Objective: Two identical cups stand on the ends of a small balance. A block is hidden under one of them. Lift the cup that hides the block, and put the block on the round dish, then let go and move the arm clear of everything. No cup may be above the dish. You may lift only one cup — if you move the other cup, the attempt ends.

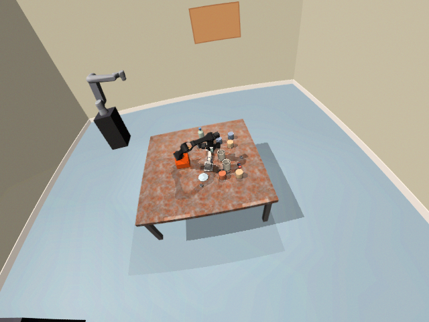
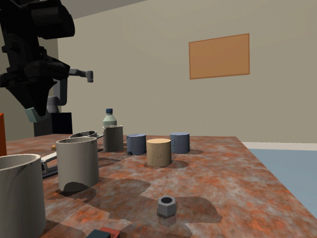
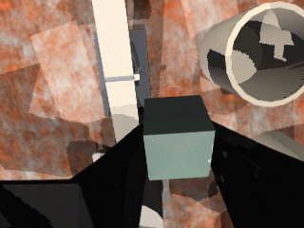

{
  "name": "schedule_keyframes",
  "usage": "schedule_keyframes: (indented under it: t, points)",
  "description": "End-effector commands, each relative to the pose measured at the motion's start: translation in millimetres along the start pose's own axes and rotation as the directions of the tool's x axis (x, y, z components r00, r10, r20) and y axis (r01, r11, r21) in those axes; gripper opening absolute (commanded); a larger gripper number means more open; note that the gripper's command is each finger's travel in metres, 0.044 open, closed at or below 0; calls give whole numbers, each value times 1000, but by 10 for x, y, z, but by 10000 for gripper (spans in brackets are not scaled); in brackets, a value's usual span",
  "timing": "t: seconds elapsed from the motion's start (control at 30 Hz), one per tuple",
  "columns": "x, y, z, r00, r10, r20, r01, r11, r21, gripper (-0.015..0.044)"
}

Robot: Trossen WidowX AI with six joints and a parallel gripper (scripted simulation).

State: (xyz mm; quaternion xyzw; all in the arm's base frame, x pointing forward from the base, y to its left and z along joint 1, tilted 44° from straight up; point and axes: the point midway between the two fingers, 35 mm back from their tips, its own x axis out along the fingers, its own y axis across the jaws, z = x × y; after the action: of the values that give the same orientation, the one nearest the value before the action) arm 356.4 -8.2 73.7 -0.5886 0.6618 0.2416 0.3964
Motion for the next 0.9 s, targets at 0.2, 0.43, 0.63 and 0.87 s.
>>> schedule_keyframes:
  t: [0.2,0.43,0.63,0.87]
  points:
    - [112,55,-819,999,-40,8,40,999,19,0]
    - [191,203,-1358,998,-64,-20,64,997,40,0]
    - [252,426,-1718,996,-59,-74,58,998,-18,0]
    - [369,778,-2157,991,-14,-132,11,1000,-22,0]
